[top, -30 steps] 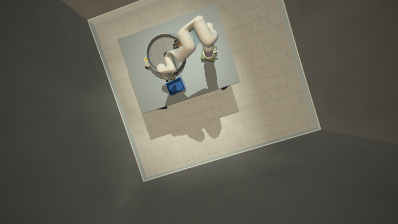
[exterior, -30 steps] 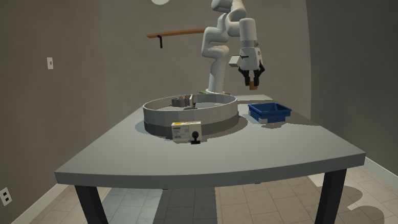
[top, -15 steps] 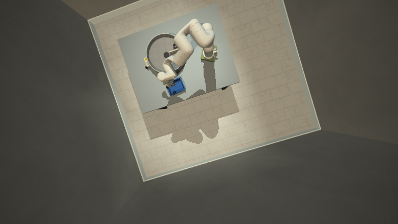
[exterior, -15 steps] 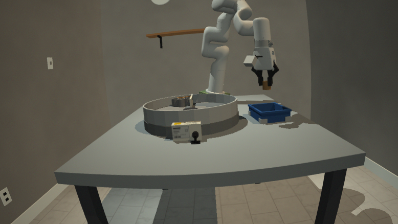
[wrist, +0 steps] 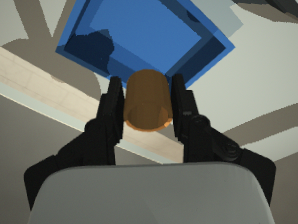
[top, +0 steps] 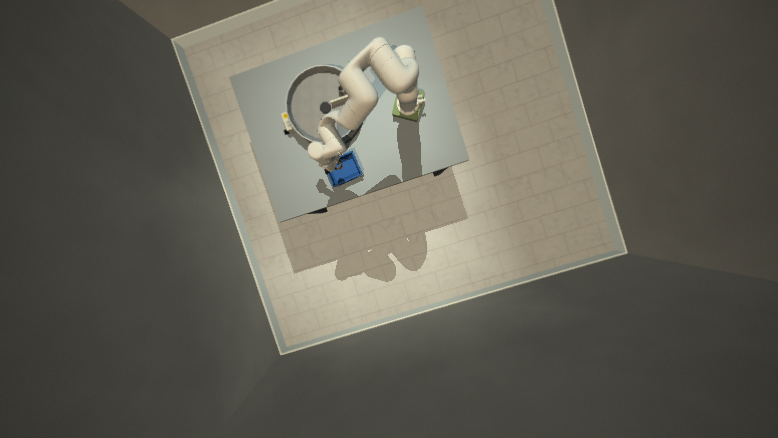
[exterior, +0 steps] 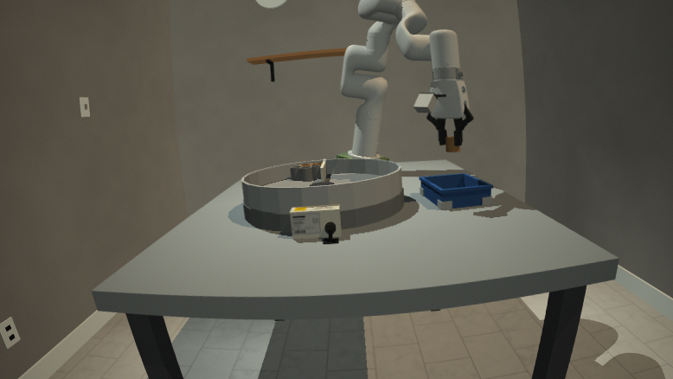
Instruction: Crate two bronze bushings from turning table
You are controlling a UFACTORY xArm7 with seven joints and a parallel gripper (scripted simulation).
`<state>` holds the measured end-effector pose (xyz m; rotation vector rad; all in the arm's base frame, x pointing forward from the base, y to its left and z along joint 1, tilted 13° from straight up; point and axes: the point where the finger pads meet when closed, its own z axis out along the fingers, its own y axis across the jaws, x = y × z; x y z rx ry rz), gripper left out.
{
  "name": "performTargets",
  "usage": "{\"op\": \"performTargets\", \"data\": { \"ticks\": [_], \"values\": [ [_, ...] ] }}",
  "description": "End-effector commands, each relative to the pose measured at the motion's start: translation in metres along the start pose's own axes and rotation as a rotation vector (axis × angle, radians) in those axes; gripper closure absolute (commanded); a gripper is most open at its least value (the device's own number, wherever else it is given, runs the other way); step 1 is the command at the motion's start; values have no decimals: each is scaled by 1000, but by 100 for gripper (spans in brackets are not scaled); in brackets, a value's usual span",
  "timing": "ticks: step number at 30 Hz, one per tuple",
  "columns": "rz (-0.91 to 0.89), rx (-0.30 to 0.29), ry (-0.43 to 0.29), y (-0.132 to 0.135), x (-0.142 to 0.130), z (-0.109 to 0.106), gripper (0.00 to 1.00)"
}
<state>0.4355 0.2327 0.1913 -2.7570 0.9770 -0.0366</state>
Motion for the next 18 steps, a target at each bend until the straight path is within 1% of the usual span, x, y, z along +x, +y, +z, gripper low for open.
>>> {"op": "performTargets", "data": {
  "ticks": [1, 18],
  "values": [
    [0, 4, 3, -1, 1, -2, 100],
    [0, 4, 3, -3, 0, -2, 100]
  ]
}}
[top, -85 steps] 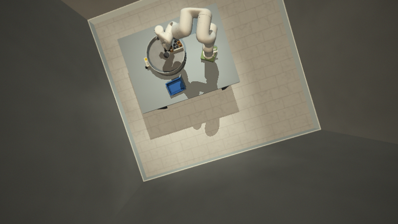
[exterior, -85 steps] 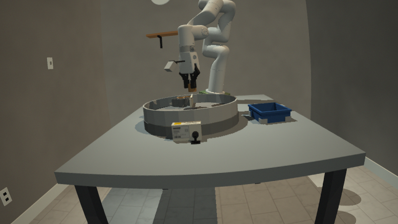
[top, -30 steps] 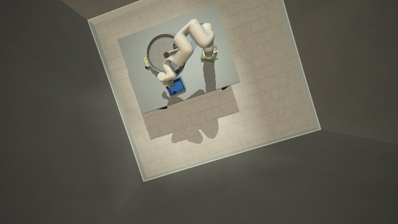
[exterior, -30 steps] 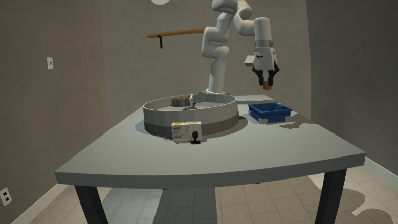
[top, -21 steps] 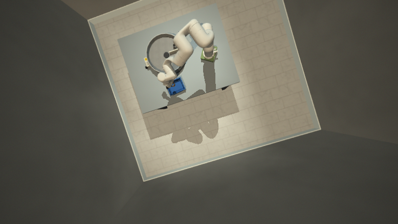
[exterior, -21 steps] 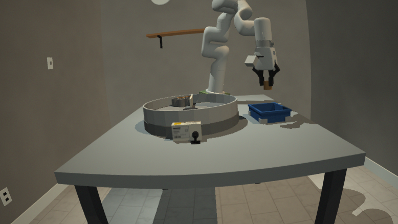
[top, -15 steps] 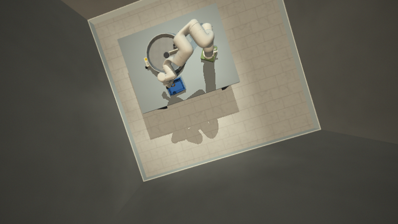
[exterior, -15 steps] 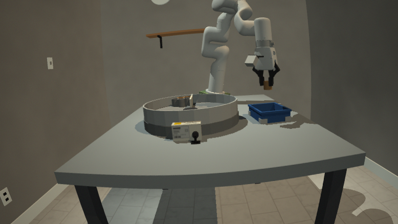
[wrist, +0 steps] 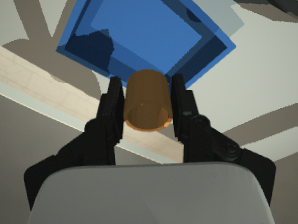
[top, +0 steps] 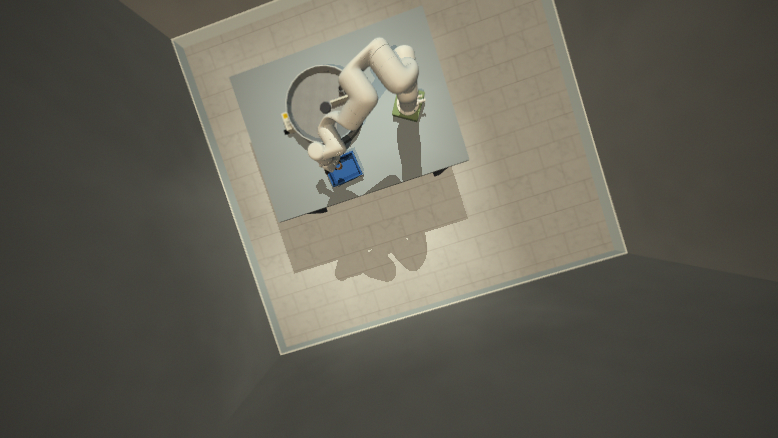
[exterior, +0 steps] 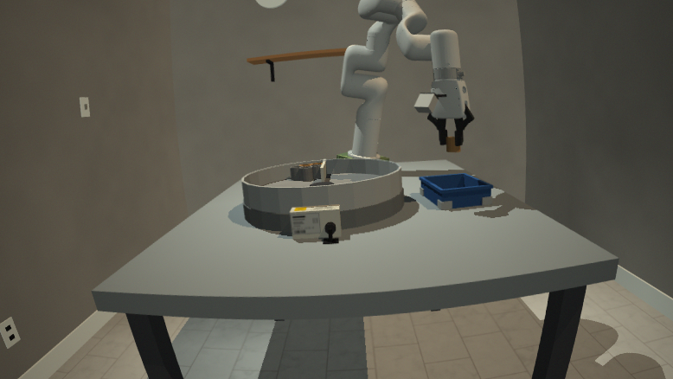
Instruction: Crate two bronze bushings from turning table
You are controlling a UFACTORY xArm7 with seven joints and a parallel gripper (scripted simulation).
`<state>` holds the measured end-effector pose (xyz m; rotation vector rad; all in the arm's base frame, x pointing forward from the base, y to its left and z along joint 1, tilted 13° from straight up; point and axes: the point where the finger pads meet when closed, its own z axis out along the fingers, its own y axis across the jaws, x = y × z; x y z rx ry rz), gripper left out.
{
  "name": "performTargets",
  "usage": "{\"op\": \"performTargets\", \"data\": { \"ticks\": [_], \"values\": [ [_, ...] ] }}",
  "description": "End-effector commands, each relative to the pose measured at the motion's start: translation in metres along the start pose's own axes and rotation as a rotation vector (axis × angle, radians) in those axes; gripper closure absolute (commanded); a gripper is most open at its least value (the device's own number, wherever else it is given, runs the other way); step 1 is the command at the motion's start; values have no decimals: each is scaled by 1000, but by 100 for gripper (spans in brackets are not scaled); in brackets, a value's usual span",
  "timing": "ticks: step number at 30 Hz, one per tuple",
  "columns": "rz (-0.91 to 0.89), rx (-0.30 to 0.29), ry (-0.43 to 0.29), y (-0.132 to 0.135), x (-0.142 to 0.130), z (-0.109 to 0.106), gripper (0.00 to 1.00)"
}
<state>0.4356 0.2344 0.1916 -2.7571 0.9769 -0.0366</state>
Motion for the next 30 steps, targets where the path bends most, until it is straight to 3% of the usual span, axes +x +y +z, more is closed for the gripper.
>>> {"op": "performTargets", "data": {
  "ticks": [1, 8, 14, 23, 30],
  "values": [
    [0, 4, 3, -1, 1, -2, 100],
    [0, 4, 3, -1, 1, 4, 100],
    [0, 4, 3, -1, 1, 21, 100],
    [0, 4, 3, -2, 1, 68, 100],
    [0, 4, 3, -2, 1, 74, 100]
  ]
}}
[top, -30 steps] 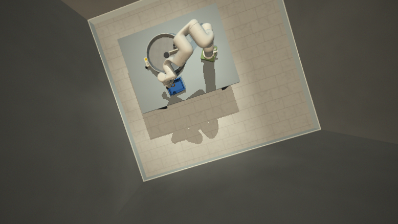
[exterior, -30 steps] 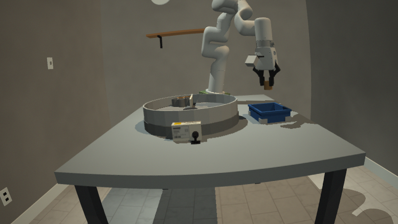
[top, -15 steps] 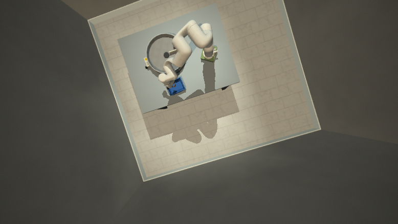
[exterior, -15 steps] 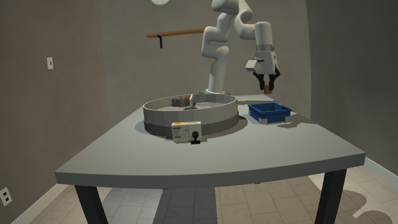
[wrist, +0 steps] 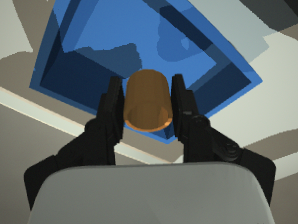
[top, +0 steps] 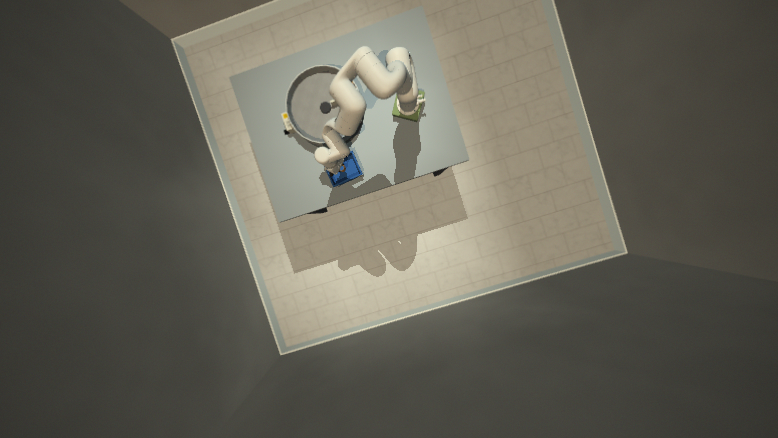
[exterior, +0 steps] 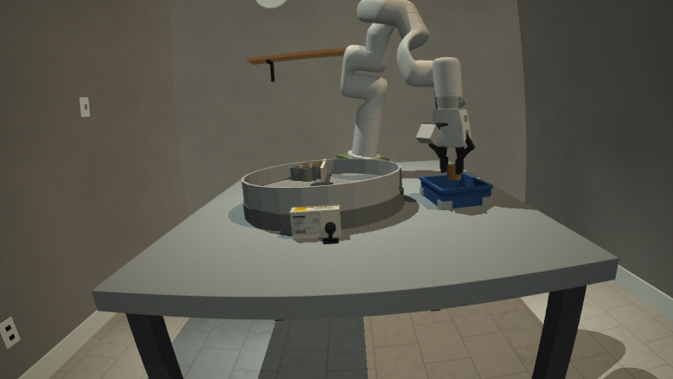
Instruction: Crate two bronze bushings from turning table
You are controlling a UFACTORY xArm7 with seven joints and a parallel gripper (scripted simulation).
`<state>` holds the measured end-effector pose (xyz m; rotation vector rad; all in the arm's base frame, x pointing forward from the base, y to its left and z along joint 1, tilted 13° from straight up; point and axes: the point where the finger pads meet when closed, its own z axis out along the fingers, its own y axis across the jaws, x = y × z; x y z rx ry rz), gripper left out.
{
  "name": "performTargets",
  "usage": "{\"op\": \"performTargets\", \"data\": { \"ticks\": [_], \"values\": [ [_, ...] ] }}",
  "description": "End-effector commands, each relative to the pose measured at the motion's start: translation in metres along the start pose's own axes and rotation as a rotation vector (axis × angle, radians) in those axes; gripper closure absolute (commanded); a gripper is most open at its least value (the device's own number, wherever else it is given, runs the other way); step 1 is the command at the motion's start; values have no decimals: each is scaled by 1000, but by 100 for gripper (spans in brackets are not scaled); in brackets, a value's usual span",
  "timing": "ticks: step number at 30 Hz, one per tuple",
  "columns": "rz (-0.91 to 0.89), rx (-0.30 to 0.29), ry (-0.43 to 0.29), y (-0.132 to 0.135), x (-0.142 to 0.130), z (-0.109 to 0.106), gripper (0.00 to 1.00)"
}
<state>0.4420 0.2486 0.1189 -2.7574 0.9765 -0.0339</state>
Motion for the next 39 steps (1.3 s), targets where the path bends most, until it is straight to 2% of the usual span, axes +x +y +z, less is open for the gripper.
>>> {"op": "performTargets", "data": {
  "ticks": [1, 20, 39],
  "values": [
    [0, 4, 4, -2, 1, 0, 100],
    [0, 4, 4, -2, 1, 3, 100],
    [0, 4, 4, -2, 1, 29, 100]
  ]
}}
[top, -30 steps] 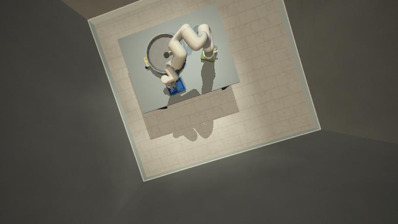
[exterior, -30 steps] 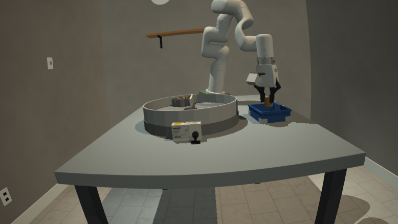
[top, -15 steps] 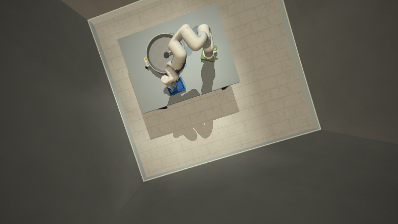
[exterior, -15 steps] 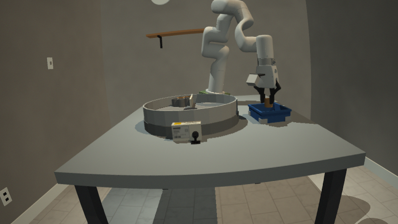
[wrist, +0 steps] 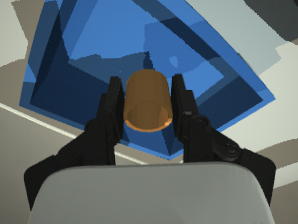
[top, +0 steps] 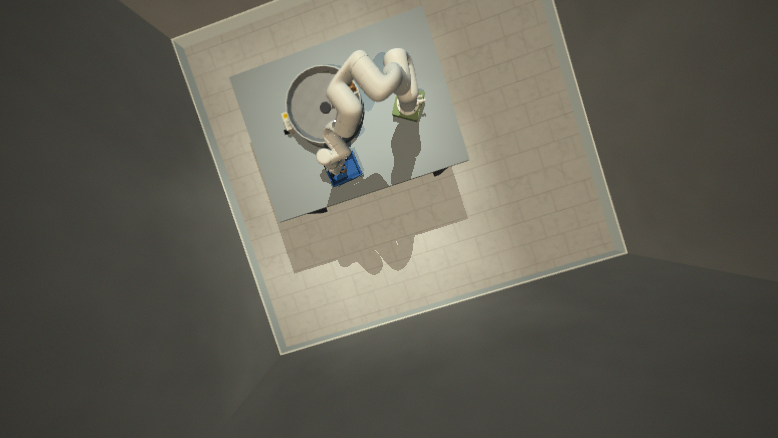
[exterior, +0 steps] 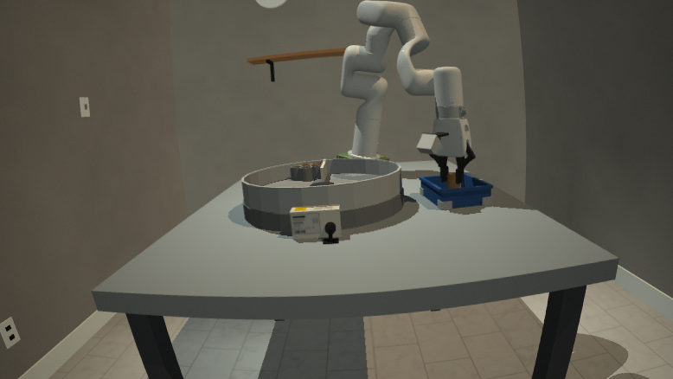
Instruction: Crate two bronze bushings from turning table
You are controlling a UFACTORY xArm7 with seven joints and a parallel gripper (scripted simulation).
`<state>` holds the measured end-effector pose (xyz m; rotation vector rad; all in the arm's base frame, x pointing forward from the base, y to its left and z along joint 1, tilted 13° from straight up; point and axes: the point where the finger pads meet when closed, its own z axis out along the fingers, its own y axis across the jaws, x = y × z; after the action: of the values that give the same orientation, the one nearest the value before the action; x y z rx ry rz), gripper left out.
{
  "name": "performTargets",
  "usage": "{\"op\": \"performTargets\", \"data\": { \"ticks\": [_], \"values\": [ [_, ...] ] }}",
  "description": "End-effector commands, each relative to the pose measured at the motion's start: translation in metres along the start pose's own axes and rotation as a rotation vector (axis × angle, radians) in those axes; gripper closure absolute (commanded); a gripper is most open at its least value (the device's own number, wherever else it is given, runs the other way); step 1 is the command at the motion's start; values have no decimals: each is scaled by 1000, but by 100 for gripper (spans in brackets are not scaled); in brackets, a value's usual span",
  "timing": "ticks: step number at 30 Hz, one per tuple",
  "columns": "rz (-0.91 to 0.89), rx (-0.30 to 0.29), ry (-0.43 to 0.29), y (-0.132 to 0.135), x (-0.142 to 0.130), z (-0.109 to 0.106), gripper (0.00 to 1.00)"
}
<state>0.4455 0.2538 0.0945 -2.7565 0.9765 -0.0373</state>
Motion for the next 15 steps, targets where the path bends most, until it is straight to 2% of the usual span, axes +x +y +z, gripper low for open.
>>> {"op": "performTargets", "data": {
  "ticks": [1, 15],
  "values": [
    [0, 3, 2, -1, 1, 6, 100],
    [0, 3, 2, -1, 1, 17, 100]
  ]
}}
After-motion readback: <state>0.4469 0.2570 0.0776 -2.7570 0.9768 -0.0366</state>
